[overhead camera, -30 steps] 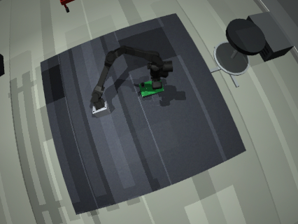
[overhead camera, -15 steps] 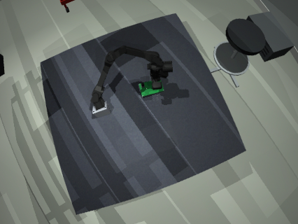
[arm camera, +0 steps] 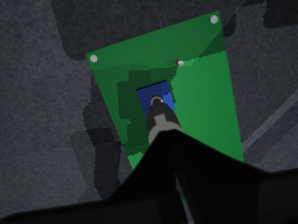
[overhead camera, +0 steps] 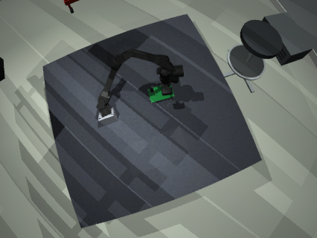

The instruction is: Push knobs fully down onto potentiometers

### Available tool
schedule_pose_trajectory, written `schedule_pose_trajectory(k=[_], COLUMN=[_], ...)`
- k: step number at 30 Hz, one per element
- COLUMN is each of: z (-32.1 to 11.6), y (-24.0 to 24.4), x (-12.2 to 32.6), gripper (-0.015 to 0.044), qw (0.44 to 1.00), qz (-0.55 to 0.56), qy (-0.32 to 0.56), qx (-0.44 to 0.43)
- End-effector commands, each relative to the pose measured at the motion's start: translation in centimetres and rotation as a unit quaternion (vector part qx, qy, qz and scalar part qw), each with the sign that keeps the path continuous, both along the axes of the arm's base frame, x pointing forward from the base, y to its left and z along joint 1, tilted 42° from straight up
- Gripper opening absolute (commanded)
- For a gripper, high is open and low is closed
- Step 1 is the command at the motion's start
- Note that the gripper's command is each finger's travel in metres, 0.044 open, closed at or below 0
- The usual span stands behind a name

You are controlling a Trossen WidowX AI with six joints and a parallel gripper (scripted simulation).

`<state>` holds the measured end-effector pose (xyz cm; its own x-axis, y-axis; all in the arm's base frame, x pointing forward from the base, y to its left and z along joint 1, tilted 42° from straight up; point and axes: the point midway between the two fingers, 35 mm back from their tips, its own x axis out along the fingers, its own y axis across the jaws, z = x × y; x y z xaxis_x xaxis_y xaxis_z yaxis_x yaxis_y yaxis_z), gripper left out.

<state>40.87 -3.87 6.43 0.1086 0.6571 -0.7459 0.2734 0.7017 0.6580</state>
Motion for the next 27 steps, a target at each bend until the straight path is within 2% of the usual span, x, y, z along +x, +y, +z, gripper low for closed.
schedule_pose_trajectory(k=[1,27], z=[0.01,-0.45], y=[0.1,0.52], x=[0.05,0.12], gripper=[0.0,0.0], qw=[1.0,1.0], qz=[-0.002,-0.002], qy=[0.0,0.0], qx=[0.002,0.002])
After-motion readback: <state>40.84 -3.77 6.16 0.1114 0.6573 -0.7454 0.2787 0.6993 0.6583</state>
